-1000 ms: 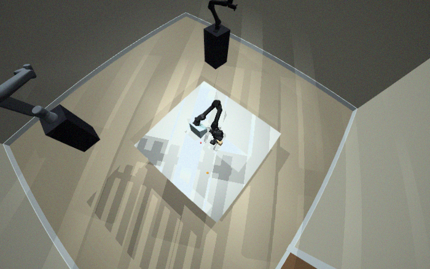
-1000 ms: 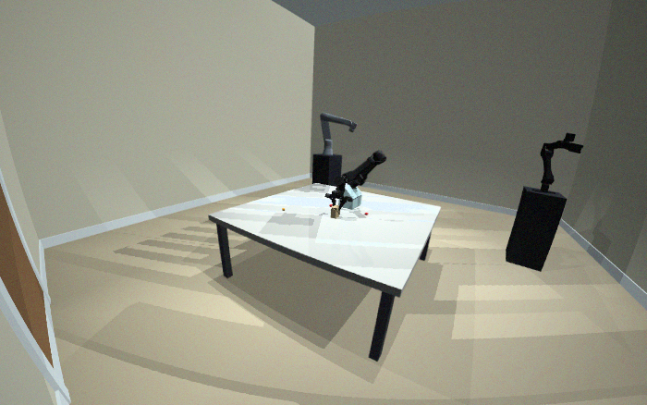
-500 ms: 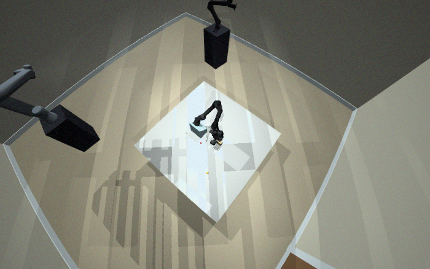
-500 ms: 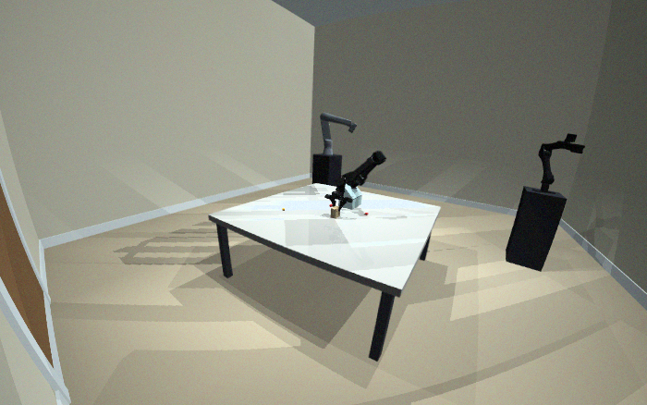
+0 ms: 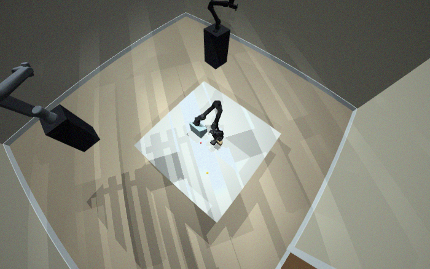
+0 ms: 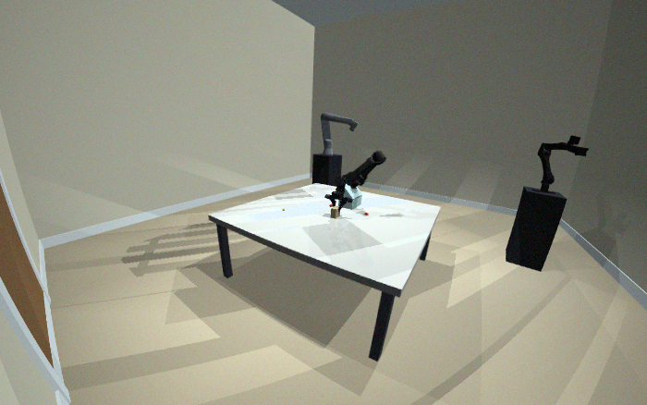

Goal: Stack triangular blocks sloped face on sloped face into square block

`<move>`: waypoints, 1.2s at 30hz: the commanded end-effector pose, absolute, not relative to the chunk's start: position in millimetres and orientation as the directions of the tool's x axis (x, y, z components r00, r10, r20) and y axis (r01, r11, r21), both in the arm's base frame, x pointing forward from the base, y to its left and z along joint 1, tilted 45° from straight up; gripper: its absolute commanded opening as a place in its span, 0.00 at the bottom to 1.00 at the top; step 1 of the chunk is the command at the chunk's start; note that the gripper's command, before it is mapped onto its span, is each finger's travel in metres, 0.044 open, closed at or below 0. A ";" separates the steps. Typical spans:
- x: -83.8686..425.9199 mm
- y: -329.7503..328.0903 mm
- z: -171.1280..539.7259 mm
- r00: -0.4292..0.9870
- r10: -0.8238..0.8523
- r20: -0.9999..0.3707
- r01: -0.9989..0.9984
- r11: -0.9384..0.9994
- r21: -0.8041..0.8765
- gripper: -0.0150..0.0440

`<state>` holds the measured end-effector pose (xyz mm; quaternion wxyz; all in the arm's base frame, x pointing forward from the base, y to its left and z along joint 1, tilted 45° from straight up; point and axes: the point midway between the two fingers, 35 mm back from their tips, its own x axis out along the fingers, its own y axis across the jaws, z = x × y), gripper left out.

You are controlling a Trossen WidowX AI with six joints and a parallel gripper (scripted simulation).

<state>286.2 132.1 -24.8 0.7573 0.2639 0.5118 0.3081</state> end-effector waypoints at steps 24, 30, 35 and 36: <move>286.7 133.0 -25.8 0.286 0.737 -0.612 -0.196 0.670 0.716 0.43; 286.7 133.0 -25.8 0.286 0.737 -0.612 -0.196 0.670 0.716 0.70; 286.7 133.0 -25.8 0.286 0.737 -0.612 -0.196 0.670 0.716 0.92; 286.7 133.0 -25.8 0.286 0.737 -0.612 -0.196 0.670 0.716 0.97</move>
